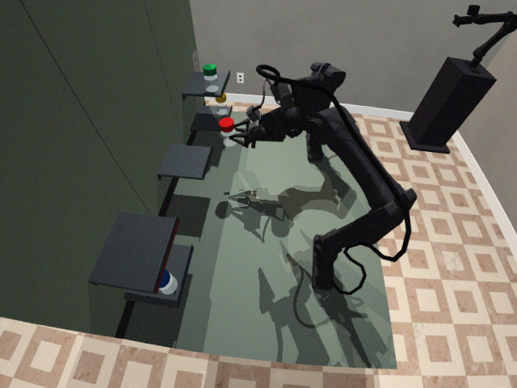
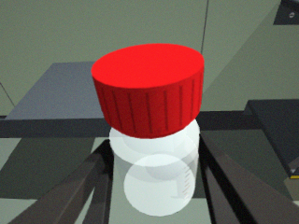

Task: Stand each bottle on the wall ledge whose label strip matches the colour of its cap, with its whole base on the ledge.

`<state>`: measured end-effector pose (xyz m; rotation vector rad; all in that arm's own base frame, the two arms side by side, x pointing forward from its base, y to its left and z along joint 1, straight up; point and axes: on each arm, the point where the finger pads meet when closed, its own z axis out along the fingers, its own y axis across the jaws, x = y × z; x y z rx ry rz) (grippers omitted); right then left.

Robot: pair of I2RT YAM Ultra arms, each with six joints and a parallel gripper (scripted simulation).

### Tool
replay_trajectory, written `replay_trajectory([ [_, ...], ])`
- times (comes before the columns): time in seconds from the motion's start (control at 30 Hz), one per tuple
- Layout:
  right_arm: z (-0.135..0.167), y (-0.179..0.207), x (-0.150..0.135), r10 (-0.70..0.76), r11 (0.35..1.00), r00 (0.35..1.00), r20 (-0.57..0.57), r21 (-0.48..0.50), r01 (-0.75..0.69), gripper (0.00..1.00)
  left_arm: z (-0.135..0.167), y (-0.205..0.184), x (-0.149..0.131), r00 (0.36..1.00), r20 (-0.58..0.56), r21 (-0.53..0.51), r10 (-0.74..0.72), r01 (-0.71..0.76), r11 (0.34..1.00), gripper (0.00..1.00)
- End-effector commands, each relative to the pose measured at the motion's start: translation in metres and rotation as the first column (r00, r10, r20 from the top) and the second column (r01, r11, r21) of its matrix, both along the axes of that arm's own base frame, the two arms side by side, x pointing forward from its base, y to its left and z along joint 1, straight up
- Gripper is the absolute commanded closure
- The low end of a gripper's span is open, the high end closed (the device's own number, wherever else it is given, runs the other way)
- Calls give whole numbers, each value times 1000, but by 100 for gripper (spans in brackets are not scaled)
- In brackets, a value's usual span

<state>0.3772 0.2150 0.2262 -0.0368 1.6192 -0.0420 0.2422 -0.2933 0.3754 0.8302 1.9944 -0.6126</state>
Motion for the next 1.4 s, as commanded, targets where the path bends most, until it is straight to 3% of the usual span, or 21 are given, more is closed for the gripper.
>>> replay_trajectory([
  [0.0,28,3,0,-21,998,999,39,64,19,51,10,19,-5,999,-7,10,34,-34,999,0],
  [0.2,36,16,2,99,992,992,76,68,-104,51,28,91,-26,990,-23,31,139,-138,990,0],
  [0.27,36,16,2,99,992,992,76,68,-104,51,28,91,-26,990,-23,31,139,-138,990,0],
  [0.37,32,16,1,207,976,975,85,56,-212,51,43,133,-45,977,-8,13,213,-213,977,0],
  [0.5,30,9,2,273,959,957,94,48,-278,51,55,160,-60,964,16,-15,265,-265,964,0],
  [0.83,28,-4,8,261,963,962,84,46,-265,51,61,162,-59,960,33,-37,276,-275,961,0],
  [0.97,21,-3,9,263,965,965,9,15,-263,51,61,162,-59,960,33,-37,276,-275,961,0],
  [1.03,48,-5,10,232,971,970,72,39,-235,51,61,162,-59,960,33,-37,276,-275,961,0],
  [1.37,55,60,27,247,967,966,82,43,-251,51,61,162,-59,960,33,-37,276,-275,961,0],
])
